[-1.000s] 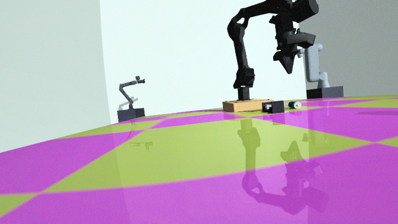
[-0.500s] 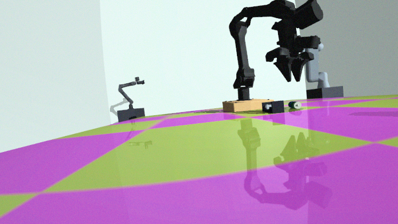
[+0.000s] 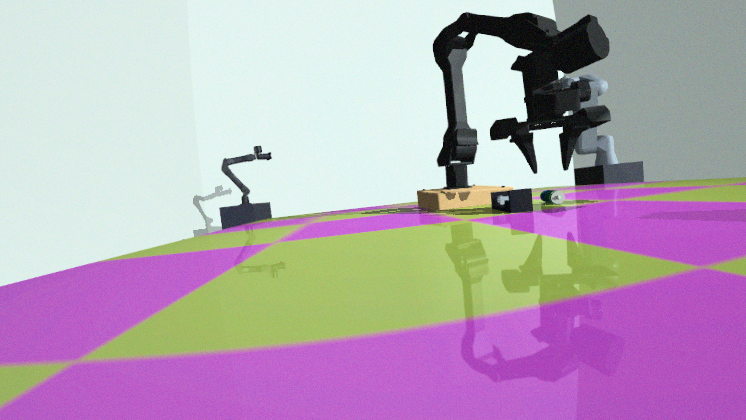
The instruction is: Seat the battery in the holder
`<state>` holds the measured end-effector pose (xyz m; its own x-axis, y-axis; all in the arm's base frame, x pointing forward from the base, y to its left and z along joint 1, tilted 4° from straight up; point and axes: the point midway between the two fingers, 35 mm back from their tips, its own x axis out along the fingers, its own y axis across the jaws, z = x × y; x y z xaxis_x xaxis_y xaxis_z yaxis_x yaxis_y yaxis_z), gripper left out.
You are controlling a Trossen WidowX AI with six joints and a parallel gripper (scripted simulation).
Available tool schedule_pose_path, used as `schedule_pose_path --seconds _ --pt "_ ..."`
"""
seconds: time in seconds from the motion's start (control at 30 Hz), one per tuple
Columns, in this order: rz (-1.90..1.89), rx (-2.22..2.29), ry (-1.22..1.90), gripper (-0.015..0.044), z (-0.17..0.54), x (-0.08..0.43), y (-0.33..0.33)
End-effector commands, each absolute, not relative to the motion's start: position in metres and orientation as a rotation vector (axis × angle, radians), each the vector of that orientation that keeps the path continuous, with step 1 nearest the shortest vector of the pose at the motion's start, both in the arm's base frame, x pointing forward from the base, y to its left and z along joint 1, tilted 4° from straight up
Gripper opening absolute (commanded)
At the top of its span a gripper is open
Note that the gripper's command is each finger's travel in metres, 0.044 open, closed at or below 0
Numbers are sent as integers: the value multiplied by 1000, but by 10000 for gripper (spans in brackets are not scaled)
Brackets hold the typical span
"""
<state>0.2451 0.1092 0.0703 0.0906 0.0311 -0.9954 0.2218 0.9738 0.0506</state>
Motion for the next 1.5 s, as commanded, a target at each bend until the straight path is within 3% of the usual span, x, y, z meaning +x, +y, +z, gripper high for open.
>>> schedule_pose_path --seconds 0.0,1.1,1.23,1.47 --pt "-161 227 1484 235 67 244 109" --pt "-161 227 1484 235 17 247 111" --pt "-161 227 1484 130 17 247 111" --pt "-161 227 1484 84 17 247 111"
